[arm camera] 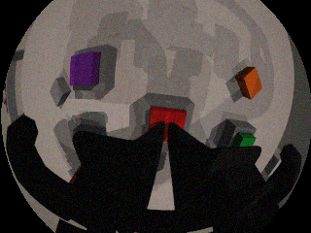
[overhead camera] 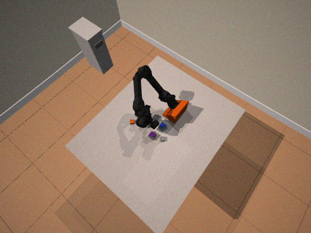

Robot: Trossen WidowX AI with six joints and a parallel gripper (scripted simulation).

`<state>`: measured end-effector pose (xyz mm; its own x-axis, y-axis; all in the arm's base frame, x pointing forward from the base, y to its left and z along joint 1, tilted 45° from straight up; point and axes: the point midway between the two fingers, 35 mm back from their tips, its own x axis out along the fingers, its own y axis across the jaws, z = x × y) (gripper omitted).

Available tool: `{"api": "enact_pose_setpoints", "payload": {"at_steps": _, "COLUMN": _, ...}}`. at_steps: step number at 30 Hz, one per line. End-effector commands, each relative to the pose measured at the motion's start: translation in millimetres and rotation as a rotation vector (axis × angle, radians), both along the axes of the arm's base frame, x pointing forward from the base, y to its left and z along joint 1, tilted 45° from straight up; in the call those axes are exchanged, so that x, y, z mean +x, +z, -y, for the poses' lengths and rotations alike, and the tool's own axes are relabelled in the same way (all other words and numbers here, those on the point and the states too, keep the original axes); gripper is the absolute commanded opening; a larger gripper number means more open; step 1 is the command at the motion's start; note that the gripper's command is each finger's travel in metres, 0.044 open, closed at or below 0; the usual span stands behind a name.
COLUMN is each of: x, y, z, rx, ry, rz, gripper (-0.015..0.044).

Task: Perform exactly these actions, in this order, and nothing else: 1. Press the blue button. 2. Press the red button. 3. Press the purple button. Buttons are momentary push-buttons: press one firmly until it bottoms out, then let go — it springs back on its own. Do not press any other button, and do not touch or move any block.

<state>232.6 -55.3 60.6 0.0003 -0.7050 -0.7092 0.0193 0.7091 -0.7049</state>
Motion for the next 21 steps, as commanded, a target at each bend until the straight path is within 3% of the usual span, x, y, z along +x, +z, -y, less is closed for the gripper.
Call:
{"api": "enact_pose_setpoints", "payload": {"at_steps": 1, "x": 0.2, "y": 6.9, "z": -7.1, "rx": 0.0, "ry": 0.001, "rz": -0.002, "gripper": 0.002}}
{"api": "enact_pose_setpoints", "payload": {"at_steps": 9, "x": 0.0, "y": 27.5, "z": -27.8, "rx": -0.002, "ry": 0.003, "rz": -0.006, "gripper": 0.002}}
{"api": "enact_pose_setpoints", "payload": {"at_steps": 14, "x": -0.5, "y": 64.0, "z": -64.5, "rx": -0.001, "ry": 0.002, "rz": -0.007, "gripper": 0.002}}
{"api": "enact_pose_setpoints", "payload": {"at_steps": 21, "x": 10.5, "y": 56.6, "z": -76.9, "rx": -0.001, "ry": 0.003, "rz": -0.007, "gripper": 0.002}}
